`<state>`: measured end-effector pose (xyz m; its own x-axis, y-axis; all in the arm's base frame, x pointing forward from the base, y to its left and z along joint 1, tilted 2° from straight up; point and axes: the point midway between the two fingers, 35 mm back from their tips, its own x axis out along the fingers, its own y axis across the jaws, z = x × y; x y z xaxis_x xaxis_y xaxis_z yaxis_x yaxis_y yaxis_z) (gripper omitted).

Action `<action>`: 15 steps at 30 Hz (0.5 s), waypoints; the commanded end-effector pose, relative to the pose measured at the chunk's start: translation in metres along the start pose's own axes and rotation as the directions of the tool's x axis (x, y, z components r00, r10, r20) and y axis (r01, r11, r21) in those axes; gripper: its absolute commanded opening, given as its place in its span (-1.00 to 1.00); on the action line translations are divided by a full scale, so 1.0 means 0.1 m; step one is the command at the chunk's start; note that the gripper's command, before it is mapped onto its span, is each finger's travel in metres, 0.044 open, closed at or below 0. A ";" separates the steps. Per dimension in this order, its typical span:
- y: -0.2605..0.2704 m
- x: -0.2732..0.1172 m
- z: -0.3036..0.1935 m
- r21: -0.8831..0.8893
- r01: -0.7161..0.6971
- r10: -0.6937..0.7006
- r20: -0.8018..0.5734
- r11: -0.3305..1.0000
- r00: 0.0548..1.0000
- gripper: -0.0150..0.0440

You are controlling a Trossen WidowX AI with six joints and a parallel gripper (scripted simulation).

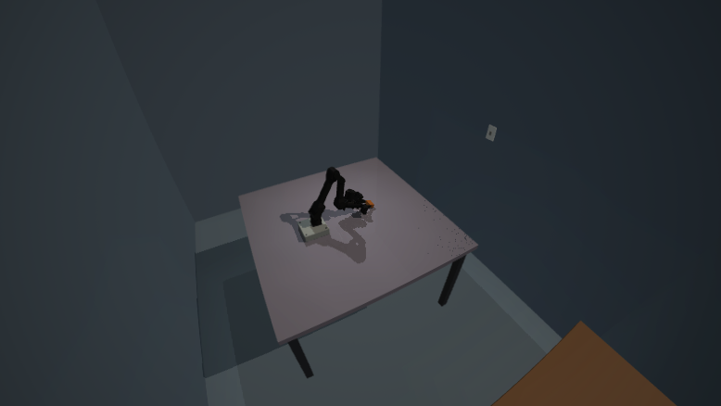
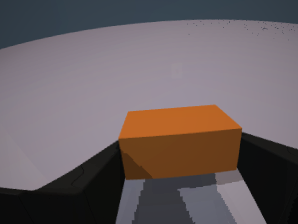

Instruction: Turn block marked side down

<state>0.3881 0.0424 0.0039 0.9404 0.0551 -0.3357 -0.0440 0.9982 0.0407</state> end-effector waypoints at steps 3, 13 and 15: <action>-0.01 0.00 0.00 0.003 0.005 -0.005 0.001 1.000 1.000 -0.14; -0.01 0.00 0.00 0.003 0.005 -0.005 0.001 1.000 1.000 0.75; -0.01 0.00 0.00 0.003 0.005 -0.005 0.001 1.000 1.000 0.93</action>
<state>0.3883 0.0424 0.0043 0.9411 0.0550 -0.3336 -0.0439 0.9982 0.0410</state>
